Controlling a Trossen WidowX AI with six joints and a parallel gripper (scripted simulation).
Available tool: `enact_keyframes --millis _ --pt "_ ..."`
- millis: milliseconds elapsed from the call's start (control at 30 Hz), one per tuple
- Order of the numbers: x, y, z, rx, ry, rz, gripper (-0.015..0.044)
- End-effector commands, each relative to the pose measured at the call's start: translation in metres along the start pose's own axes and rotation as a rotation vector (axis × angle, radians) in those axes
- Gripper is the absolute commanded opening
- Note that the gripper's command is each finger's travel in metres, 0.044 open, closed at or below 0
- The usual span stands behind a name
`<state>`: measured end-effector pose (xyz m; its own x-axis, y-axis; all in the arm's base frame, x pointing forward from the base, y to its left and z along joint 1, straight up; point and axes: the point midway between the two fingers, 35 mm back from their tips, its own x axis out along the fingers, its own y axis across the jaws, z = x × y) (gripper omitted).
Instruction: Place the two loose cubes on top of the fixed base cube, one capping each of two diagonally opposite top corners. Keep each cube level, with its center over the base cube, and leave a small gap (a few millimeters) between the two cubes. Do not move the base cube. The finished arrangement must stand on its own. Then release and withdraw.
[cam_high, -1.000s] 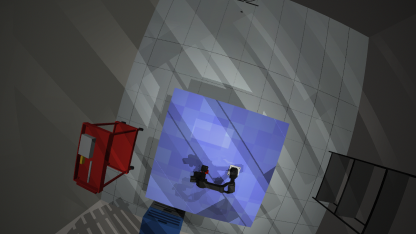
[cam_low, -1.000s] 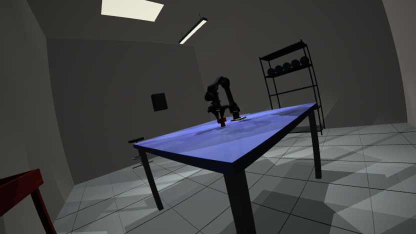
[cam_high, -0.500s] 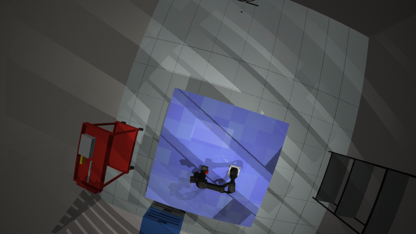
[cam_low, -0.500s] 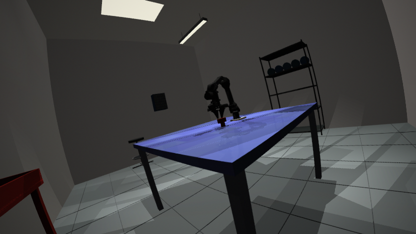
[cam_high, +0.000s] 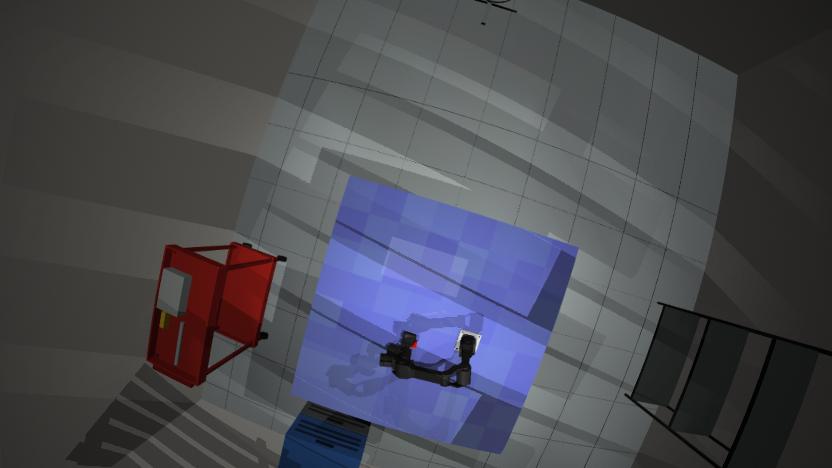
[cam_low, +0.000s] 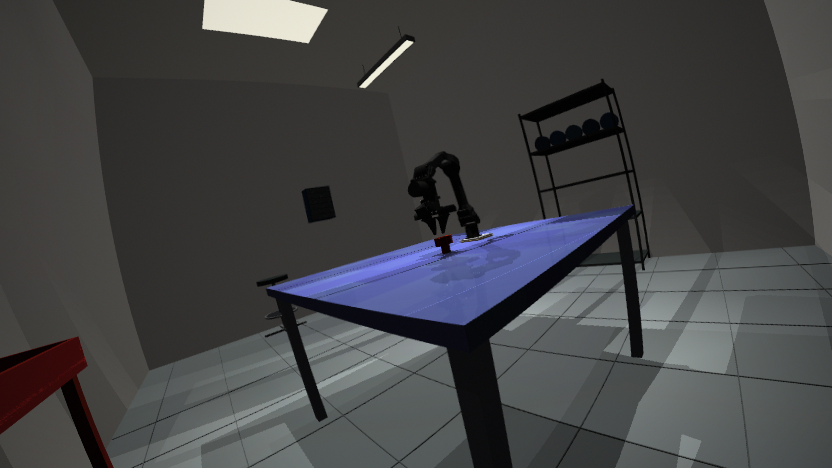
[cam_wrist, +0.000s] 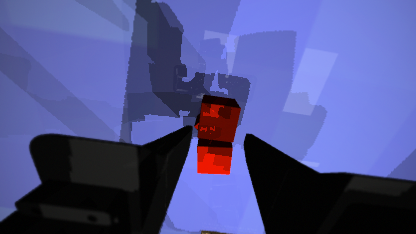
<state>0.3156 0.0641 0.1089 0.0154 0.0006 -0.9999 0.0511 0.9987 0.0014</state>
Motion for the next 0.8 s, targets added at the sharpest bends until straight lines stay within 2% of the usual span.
enact_keyframes --millis 0,767 --pt "-0.008 0.000 0.001 0.000 -0.015 0.004 0.0205" --pt "-0.024 0.000 0.001 0.000 -0.015 0.004 0.0205"
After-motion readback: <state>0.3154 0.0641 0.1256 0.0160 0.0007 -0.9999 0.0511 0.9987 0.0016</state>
